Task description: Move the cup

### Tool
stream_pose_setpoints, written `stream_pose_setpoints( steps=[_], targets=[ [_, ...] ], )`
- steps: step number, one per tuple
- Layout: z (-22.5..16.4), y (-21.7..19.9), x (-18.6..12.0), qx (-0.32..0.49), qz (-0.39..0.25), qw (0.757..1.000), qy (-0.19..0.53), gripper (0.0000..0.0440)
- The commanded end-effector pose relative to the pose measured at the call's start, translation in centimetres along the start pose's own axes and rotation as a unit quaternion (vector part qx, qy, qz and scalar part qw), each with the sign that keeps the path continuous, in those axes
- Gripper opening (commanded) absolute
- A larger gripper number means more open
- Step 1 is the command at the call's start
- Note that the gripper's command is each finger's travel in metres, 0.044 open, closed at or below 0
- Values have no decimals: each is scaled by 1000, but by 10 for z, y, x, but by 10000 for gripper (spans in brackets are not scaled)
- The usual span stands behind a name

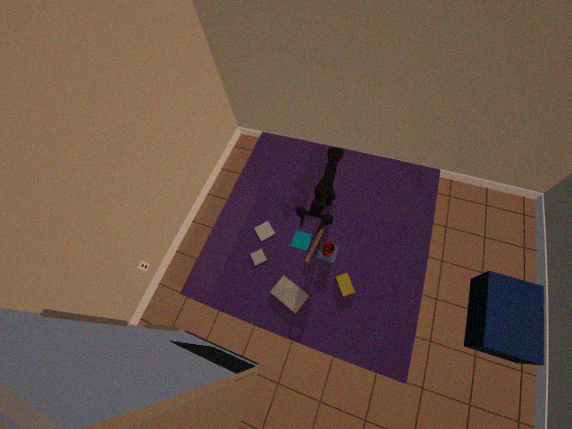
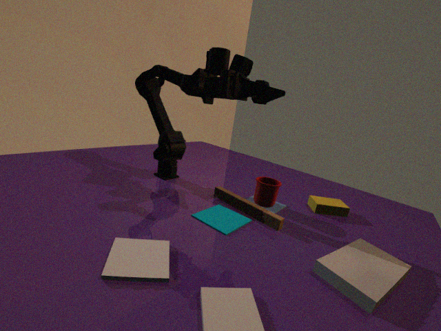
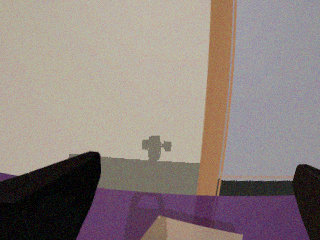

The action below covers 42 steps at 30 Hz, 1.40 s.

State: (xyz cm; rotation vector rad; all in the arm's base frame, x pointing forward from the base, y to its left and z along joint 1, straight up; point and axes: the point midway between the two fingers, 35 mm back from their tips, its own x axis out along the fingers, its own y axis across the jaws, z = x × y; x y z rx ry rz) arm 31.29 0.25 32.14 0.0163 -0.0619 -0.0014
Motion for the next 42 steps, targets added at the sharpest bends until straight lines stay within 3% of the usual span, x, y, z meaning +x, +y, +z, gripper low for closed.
stream_pose_setpoints(
  steps=[1,14,22,42],
  targets=[
    [1,1,0,0,2,1000,0,374],
    [1,10,6,16,16,999,45,48],
    [1,20,14,48,29,995,82,111],
    [-4,46,31,140,39,969,198,108]
  ],
)
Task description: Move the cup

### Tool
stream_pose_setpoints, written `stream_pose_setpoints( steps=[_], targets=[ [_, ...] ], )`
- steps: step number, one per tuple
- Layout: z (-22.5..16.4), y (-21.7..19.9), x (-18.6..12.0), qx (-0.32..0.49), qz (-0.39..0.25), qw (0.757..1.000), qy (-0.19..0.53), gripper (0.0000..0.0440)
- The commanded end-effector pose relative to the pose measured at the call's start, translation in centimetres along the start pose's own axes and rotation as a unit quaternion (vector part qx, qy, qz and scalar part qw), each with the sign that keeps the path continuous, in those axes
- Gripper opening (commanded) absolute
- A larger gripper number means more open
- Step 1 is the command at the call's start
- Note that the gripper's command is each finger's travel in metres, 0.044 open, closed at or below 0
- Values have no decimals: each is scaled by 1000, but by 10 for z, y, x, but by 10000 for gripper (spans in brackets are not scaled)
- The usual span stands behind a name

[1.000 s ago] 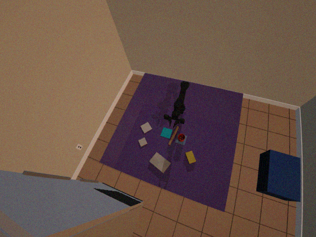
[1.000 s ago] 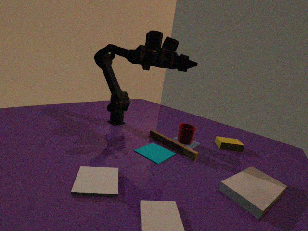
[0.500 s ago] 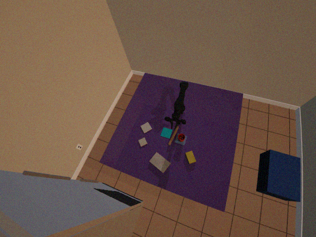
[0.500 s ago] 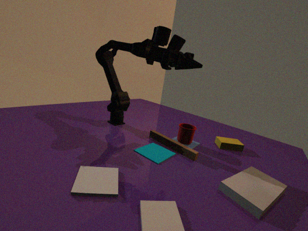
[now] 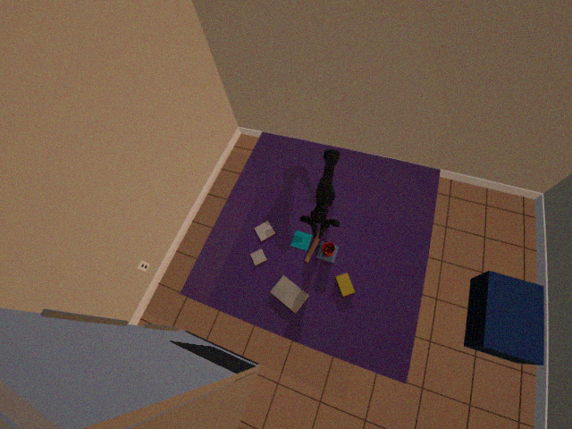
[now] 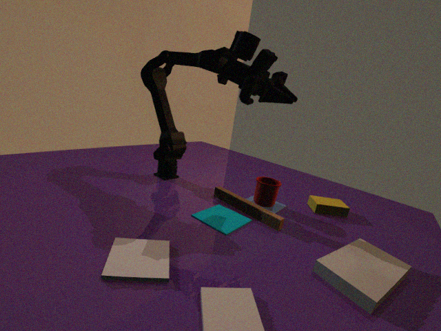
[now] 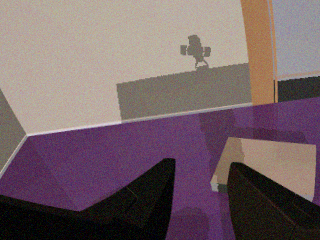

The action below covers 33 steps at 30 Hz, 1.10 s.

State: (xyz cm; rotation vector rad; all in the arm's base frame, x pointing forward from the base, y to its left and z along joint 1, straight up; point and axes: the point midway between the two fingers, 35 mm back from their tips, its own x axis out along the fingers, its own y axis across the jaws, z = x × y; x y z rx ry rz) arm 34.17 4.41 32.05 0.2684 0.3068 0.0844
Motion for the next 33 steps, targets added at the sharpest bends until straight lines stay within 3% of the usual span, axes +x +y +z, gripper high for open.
stream_pose_setpoints(
  steps=[1,17,33],
  targets=[
    [-1,5,4,19,2,1000,22,108],
    [-11,22,18,107,-16,987,123,121],
    [-29,35,28,194,-64,953,223,125]
  ],
)
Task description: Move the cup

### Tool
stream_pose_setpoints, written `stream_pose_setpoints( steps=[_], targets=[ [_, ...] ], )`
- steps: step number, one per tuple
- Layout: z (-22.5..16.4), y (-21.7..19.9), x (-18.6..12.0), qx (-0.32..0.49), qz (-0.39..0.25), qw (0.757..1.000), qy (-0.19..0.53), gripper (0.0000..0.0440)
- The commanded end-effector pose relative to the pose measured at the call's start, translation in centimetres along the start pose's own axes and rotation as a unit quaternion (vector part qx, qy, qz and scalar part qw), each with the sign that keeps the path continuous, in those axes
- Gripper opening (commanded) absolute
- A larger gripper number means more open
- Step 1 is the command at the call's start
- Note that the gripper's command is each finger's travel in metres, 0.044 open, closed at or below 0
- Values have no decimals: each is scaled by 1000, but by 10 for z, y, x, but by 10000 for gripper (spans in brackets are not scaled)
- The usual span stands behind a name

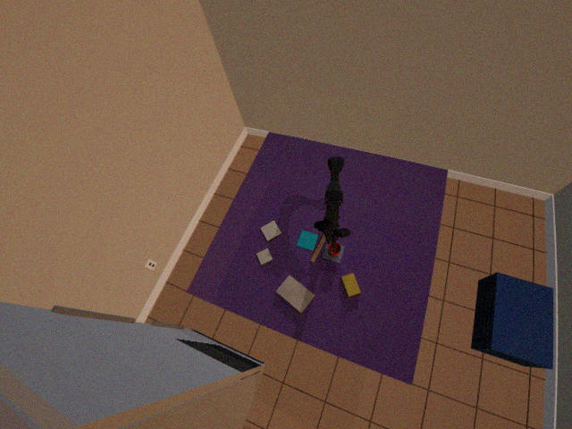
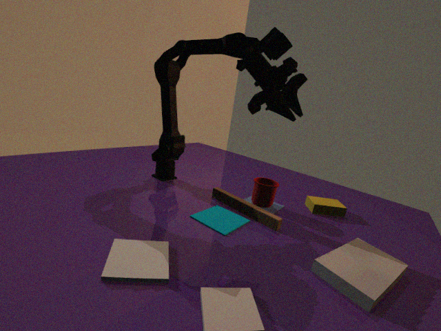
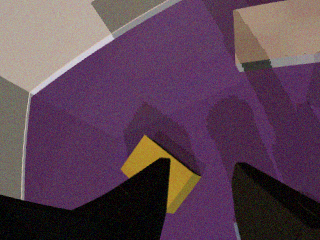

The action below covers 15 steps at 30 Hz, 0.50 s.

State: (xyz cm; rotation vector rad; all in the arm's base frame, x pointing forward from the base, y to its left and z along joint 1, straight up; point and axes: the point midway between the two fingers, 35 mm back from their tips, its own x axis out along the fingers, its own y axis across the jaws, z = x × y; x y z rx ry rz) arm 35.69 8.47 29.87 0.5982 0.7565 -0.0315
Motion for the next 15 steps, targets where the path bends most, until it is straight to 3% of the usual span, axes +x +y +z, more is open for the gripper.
stream_pose_setpoints(
  steps=[1,15],
  targets=[
    [-5,2,5,20,-12,999,22,125],
    [-24,-4,20,89,-85,988,98,117]
  ],
)
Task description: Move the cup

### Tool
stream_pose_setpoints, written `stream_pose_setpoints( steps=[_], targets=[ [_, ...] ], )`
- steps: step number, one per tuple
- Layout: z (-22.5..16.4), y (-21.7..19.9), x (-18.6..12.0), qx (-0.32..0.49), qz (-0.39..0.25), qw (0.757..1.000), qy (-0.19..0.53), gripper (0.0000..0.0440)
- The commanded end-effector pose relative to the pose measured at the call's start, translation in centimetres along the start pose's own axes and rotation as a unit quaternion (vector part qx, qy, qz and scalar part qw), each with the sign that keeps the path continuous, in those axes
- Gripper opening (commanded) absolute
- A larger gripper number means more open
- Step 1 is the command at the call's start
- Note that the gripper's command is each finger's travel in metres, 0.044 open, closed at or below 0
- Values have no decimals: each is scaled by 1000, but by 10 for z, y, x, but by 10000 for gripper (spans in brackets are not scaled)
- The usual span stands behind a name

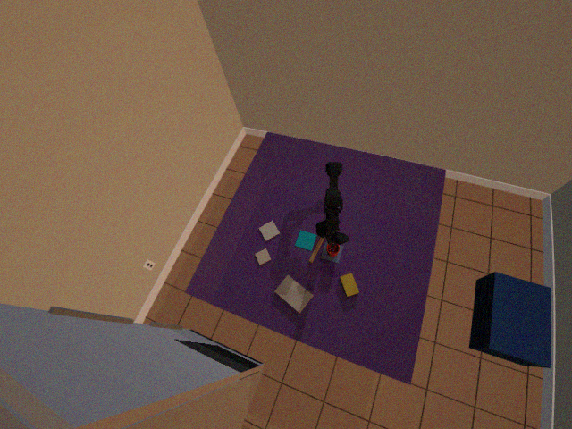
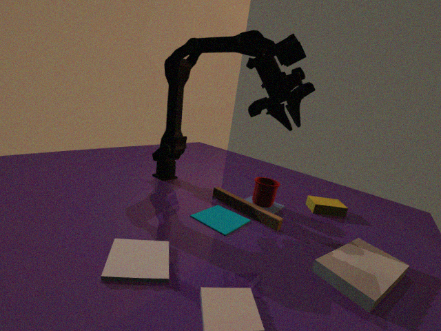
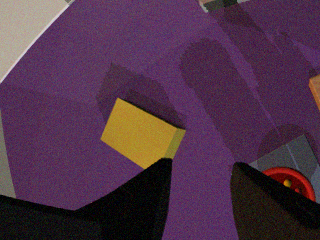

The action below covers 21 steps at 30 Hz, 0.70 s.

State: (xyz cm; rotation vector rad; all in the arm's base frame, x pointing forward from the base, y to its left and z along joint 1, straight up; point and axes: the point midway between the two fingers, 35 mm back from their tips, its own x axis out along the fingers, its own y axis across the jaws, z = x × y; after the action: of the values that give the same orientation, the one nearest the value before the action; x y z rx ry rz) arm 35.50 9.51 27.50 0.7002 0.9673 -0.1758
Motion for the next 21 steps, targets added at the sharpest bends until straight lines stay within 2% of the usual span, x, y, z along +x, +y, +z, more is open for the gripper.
stream_pose_setpoints(
  steps=[1,21],
  targets=[
    [-4,-2,6,15,-20,1000,18,116],
    [-30,-37,40,52,-159,980,103,126]
  ],
)
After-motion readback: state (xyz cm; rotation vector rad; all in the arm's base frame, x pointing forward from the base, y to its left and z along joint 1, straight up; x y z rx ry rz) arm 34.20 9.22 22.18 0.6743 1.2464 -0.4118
